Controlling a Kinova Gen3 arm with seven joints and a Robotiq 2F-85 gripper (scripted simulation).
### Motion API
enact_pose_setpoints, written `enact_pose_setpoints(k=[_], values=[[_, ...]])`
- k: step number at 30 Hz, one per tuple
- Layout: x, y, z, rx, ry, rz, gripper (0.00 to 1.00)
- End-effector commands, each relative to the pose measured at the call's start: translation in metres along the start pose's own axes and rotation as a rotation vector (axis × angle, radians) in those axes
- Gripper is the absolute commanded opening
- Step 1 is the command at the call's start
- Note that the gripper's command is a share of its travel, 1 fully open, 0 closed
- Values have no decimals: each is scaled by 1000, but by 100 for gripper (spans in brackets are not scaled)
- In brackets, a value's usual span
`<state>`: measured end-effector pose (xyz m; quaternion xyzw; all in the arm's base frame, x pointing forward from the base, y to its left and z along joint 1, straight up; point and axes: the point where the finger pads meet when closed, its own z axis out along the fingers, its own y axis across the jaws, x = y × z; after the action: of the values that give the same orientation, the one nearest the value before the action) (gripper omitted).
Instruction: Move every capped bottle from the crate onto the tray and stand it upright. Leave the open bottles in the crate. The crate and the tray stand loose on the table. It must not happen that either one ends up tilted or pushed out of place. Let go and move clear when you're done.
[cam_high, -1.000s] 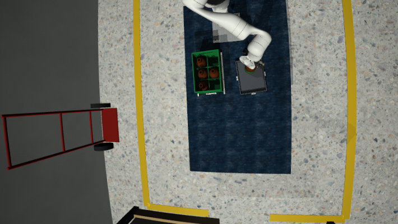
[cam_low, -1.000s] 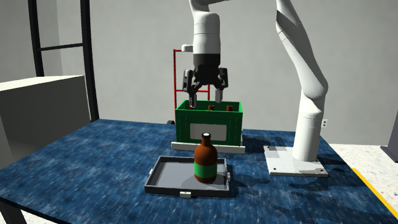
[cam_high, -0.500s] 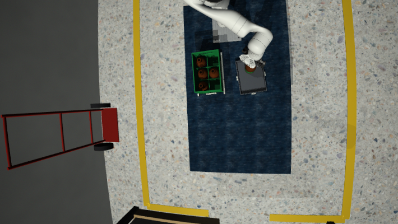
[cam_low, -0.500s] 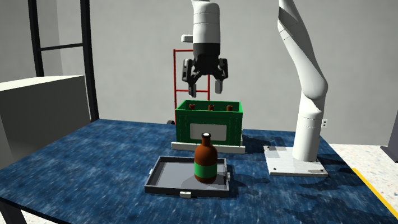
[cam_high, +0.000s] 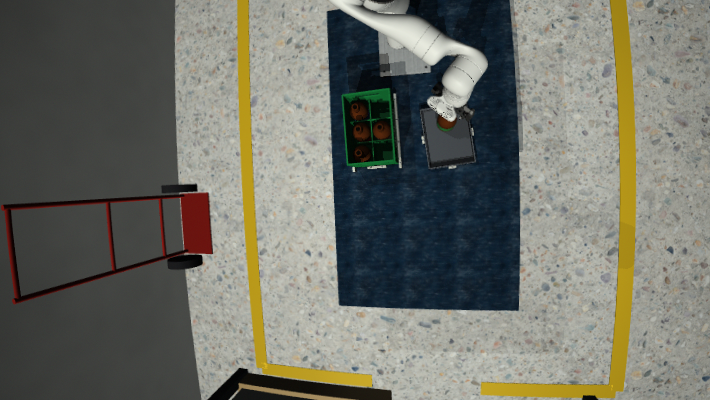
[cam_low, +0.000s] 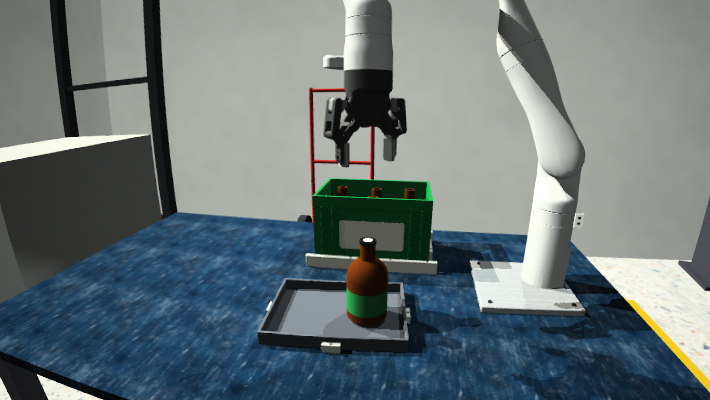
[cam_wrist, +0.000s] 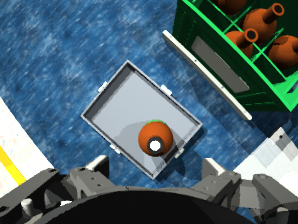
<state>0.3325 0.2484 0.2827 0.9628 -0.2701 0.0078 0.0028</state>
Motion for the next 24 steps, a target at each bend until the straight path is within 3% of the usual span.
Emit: enact_pose_setpoints(k=[1,24], values=[[-3,0,-5,3,-6,-4,100],[0,0,-3,3,1,0,100]])
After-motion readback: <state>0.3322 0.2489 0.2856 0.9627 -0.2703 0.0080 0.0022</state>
